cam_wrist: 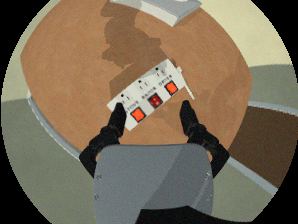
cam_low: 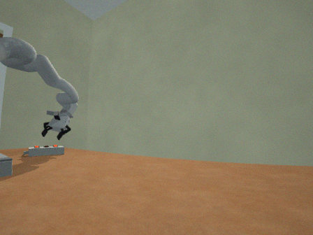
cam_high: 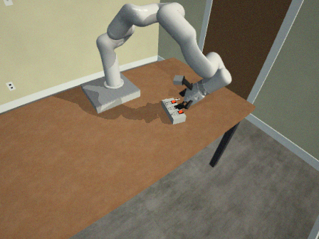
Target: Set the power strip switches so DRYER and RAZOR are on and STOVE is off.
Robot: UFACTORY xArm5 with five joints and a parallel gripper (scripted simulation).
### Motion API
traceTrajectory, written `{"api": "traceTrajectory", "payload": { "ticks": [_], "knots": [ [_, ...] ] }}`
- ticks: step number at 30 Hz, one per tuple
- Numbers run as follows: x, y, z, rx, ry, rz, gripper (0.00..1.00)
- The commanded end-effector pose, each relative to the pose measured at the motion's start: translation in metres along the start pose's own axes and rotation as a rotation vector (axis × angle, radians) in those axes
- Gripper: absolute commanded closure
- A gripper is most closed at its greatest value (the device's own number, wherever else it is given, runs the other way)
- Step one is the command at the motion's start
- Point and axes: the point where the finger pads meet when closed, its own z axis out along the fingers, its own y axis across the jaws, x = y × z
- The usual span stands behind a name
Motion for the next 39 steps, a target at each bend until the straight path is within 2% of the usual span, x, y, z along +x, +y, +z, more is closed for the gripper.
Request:
{"api": "traceTrajectory", "payload": {
  "ticks": [1, 4, 6, 8, 9, 10, 11, 12, 14, 15, 16, 17, 19, 20, 22, 23, 24, 25, 26, 27, 28, 30, 32, 39],
  "knots": [
    [0.000, 0.000, -0.002, 0.001, -0.005, -0.001, 0.00],
    [0.001, 0.001, -0.004, 0.008, -0.021, -0.022, 0.00],
    [0.003, 0.004, -0.010, 0.030, -0.070, -0.086, 0.00],
    [0.007, 0.009, -0.018, 0.074, -0.152, -0.196, 0.00],
    [0.007, 0.009, -0.018, 0.074, -0.152, -0.196, 0.00],
    [0.010, 0.013, -0.023, 0.105, -0.201, -0.265, 0.00],
    [0.010, 0.013, -0.023, 0.105, -0.201, -0.265, 0.00],
    [0.015, 0.017, -0.028, 0.143, -0.252, -0.339, 0.00],
    [0.015, 0.017, -0.028, 0.143, -0.252, -0.339, 0.00],
    [0.020, 0.022, -0.033, 0.186, -0.303, -0.416, 0.00],
    [0.020, 0.022, -0.033, 0.186, -0.303, -0.416, 0.00],
    [0.025, 0.026, -0.037, 0.233, -0.353, -0.492, 0.00],
    [0.025, 0.026, -0.037, 0.233, -0.353, -0.492, 0.00],
    [0.031, 0.030, -0.040, 0.282, -0.397, -0.565, 0.00],
    [0.031, 0.030, -0.040, 0.282, -0.397, -0.565, 0.00],
    [0.037, 0.035, -0.042, 0.330, -0.437, -0.630, 0.00],
    [0.037, 0.035, -0.042, 0.330, -0.437, -0.630, 0.00],
    [0.042, 0.038, -0.043, 0.375, -0.469, -0.687, 0.00],
    [0.042, 0.038, -0.043, 0.375, -0.469, -0.687, 0.00],
    [0.047, 0.041, -0.044, 0.413, -0.495, -0.734, 0.00],
    [0.047, 0.041, -0.044, 0.413, -0.495, -0.734, 0.00],
    [0.053, 0.045, -0.045, 0.465, -0.527, -0.793, 0.00],
    [0.055, 0.046, -0.045, 0.483, -0.537, -0.812, 0.00],
    [0.055, 0.046, -0.045, 0.484, -0.537, -0.813, 0.00]
  ]
}}
